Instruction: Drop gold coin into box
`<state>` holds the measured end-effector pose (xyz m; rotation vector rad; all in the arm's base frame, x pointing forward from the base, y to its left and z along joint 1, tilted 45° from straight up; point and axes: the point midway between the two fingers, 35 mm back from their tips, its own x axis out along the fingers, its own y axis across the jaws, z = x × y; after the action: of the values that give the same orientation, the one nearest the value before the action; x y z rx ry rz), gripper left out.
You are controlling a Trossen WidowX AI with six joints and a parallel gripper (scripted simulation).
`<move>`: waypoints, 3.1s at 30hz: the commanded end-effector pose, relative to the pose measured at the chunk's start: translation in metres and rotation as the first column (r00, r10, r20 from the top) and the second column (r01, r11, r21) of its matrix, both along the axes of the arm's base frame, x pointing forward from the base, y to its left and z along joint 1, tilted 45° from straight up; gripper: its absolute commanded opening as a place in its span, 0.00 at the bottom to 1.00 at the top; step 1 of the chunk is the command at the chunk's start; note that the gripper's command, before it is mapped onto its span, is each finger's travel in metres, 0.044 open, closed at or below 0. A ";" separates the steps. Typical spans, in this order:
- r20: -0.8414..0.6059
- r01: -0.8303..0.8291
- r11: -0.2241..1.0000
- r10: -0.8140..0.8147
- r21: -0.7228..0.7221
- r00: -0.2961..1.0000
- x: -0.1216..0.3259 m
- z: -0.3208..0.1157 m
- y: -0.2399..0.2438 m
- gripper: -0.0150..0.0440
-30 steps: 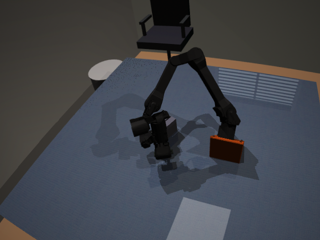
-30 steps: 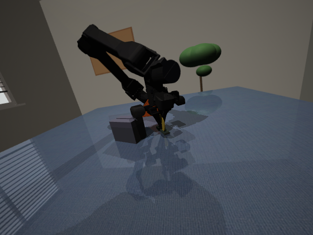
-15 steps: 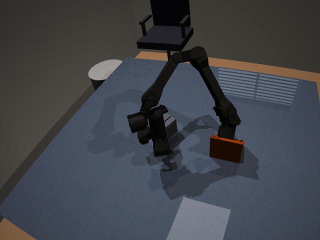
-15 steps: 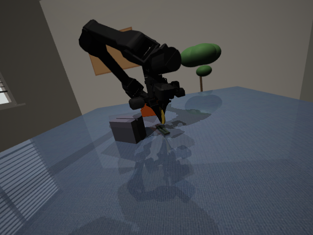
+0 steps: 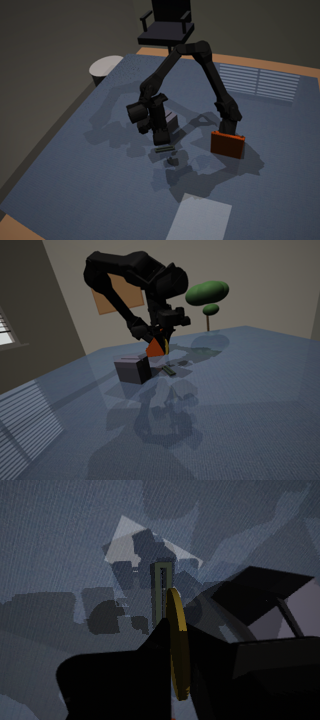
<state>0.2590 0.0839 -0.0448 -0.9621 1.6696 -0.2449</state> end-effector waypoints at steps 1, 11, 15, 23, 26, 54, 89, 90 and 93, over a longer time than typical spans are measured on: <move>0.013 0.004 1.000 -0.004 0.006 1.000 0.001 0.011 0.010 0.25; 0.014 0.004 1.000 -0.004 -0.001 1.000 -0.001 0.024 0.020 0.25; -0.064 -0.076 0.997 0.076 0.004 0.995 -0.001 0.026 0.019 0.25; -0.246 -0.262 0.964 0.263 0.041 0.933 0.000 0.029 0.016 0.25; -0.309 -0.327 0.943 0.330 0.064 0.892 0.000 0.030 0.015 0.25; -0.434 -0.457 0.880 0.466 0.132 0.771 0.015 0.057 -0.011 0.25; -0.440 -0.449 0.884 0.456 0.128 0.773 0.030 0.099 -0.059 0.25; -0.440 -0.449 0.884 0.456 0.128 0.773 0.030 0.099 -0.059 0.25; -0.440 -0.449 0.884 0.456 0.128 0.773 0.030 0.099 -0.059 0.25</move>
<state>0.2896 0.0247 0.0548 -1.4641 1.7856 0.3548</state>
